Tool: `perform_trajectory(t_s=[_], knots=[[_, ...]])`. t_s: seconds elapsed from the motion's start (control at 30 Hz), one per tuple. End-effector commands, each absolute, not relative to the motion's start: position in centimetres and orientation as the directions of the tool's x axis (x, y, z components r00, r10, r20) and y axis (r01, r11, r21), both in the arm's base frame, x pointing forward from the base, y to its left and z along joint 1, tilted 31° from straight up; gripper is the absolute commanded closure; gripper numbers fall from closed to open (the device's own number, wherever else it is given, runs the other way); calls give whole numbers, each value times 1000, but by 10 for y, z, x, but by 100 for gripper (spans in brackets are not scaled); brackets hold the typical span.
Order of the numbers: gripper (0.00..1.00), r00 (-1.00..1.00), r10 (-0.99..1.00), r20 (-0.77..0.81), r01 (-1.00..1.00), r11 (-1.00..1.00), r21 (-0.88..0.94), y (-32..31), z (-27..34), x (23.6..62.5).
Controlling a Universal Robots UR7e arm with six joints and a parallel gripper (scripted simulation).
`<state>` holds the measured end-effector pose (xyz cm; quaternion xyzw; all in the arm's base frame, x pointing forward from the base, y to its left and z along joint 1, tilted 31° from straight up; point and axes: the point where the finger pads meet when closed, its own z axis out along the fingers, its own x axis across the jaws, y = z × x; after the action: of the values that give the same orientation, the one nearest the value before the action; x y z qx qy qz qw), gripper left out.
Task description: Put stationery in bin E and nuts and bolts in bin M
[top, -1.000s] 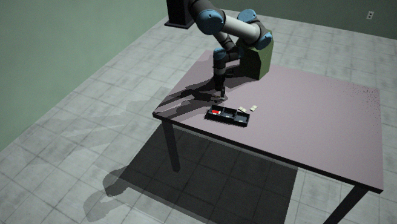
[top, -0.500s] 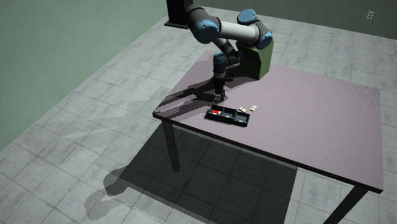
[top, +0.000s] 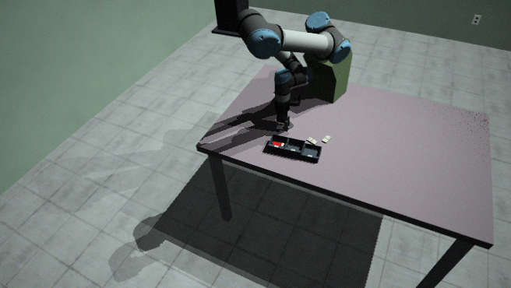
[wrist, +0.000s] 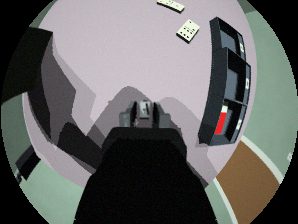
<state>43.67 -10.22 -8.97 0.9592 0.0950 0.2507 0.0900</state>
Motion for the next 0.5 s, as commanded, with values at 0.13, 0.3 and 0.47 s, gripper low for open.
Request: perform_trajectory(t_s=[0.13,0.3,0.47], knots=[[68,856,228,464,137,-966,221,-102,-89,437],[68,856,228,464,137,-966,221,-102,-89,437],[68,856,228,464,137,-966,221,-102,-89,437]])
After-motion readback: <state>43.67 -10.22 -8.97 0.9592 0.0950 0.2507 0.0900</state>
